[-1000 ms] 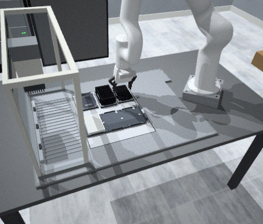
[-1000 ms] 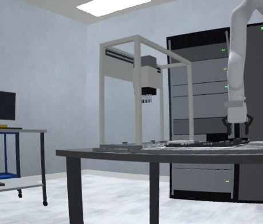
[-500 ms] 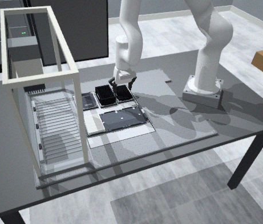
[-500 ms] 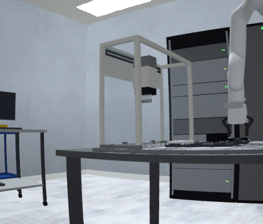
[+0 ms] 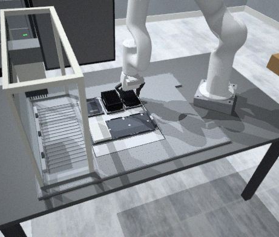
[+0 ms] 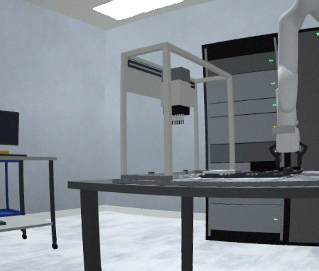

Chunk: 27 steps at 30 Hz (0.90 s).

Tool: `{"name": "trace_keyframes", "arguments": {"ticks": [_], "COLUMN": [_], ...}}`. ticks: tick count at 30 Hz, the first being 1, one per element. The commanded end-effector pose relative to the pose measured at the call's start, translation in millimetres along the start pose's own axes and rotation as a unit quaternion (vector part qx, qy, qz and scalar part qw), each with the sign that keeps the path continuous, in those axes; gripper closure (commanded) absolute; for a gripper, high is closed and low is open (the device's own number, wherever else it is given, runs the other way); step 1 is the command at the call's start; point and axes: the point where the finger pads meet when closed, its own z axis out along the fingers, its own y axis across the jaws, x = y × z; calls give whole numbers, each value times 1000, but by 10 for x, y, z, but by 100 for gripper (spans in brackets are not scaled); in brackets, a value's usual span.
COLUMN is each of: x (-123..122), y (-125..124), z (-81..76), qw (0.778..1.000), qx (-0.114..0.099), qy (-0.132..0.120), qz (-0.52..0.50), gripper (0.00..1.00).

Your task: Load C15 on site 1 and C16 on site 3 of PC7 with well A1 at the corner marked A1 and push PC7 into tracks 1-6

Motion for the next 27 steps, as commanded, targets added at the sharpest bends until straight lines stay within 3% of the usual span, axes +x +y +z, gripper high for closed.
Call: {"name": "trace_keyframes", "arguments": {"ticks": [1, 25, 26, 27], "x": [-2, -2, -1, -1], "y": [7, 7, 6, 6], "z": [9, 49, 44, 44], "qw": [1000, 1000, 1000, 1000], "qx": [-1, -1, -1, -1], "qy": [-1, -1, -1, -1], "qz": [0, 0, 0, 0], "gripper": [0, 0, 100, 100]}}
